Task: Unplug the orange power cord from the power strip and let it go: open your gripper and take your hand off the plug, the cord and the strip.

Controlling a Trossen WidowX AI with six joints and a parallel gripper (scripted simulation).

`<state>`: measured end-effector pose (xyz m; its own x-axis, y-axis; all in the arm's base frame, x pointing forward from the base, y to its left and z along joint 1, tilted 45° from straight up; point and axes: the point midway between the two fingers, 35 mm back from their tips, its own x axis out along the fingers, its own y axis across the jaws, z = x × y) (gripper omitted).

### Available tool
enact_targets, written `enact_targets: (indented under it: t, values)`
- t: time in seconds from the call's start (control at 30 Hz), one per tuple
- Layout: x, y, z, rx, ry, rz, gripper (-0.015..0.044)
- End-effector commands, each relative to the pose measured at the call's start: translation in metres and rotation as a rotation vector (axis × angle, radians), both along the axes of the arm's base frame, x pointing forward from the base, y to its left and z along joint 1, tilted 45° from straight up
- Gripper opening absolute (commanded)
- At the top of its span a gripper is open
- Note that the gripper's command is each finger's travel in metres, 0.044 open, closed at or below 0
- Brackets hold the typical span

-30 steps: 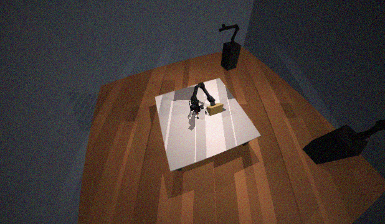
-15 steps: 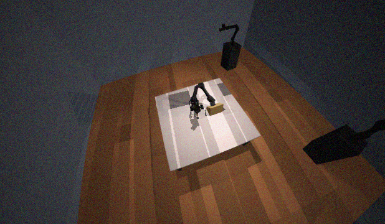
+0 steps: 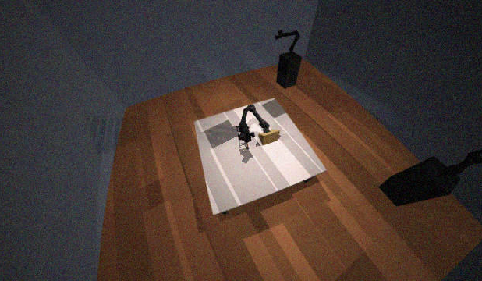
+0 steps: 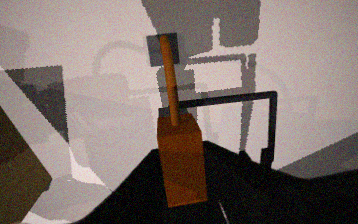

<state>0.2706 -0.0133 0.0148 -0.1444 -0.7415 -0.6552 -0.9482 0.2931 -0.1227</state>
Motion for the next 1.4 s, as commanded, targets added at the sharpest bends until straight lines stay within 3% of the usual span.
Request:
enact_targets:
  t: [0.0,0.23,0.4,0.8,0.97,1.37]
  values:
    - [0.013,0.029,-0.017,0.076,-0.04,0.01,0.0]
    - [0.016,0.038,-0.023,0.076,-0.04,0.011,0.0]
    - [0.011,0.022,-0.018,0.072,-0.038,0.013,0.0131]
    - [0.018,0.037,-0.027,0.074,-0.039,0.013,0.044]
    - [0.03,0.069,-0.049,0.076,-0.04,0.013,0.044]
    - [0.031,0.071,-0.05,0.076,-0.04,0.013,0.044]
